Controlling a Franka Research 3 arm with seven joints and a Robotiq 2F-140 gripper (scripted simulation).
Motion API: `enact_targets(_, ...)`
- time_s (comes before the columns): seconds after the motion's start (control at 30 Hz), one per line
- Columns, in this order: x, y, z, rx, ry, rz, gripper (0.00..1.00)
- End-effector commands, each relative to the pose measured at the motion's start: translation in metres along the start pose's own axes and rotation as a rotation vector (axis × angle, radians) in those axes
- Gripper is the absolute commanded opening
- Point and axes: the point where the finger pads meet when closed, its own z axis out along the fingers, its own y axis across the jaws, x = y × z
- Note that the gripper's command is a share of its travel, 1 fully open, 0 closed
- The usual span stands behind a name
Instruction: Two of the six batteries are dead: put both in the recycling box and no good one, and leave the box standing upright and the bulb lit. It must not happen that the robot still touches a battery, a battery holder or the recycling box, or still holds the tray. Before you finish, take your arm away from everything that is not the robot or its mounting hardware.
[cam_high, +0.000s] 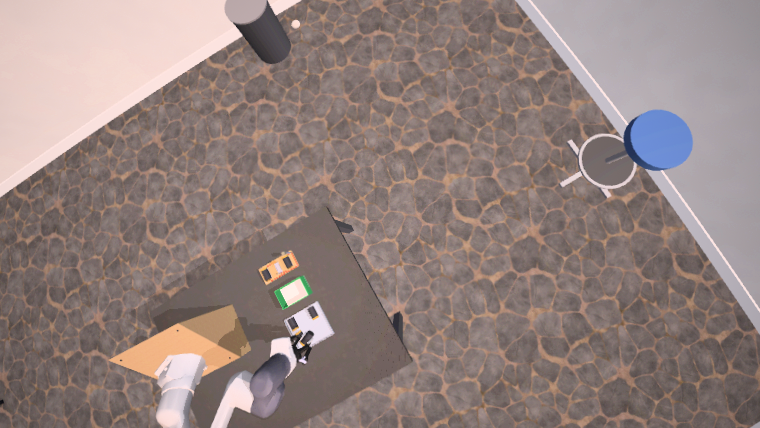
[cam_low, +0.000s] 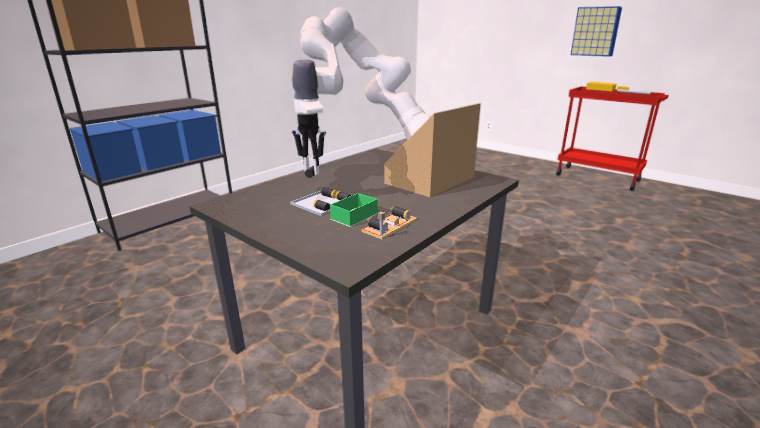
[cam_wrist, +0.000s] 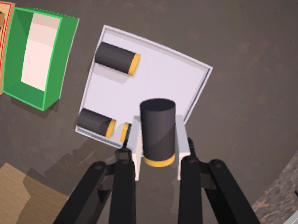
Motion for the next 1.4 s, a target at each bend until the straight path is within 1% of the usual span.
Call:
enact_targets(0.0,0.0001,0.0038,-0.0025,-0.01,-0.003,-0.535,0.16)
enact_targets(0.2,0.0001,0.0038,-0.0025,-0.01,-0.004,-0.805,0.16)
enact_targets(0.27,0.0001,0.0038,-0.0025,-0.01,-0.004,-0.805,0.16)
enact_targets(0.43,0.0001,0.0038,-0.0025,-0.009,-0.005,-0.968,0.16)
enact_targets(0.6,0.0001,0.0038,-0.0025,-0.009,-0.006,-1.074,0.16)
enact_targets(0.77,0.0001,0.0038,-0.0025,-0.009,-0.006,-1.13,0.16)
enact_targets(1.37,0.0002,0.0034,-0.0025,-0.009,-0.006,-1.149,0.16)
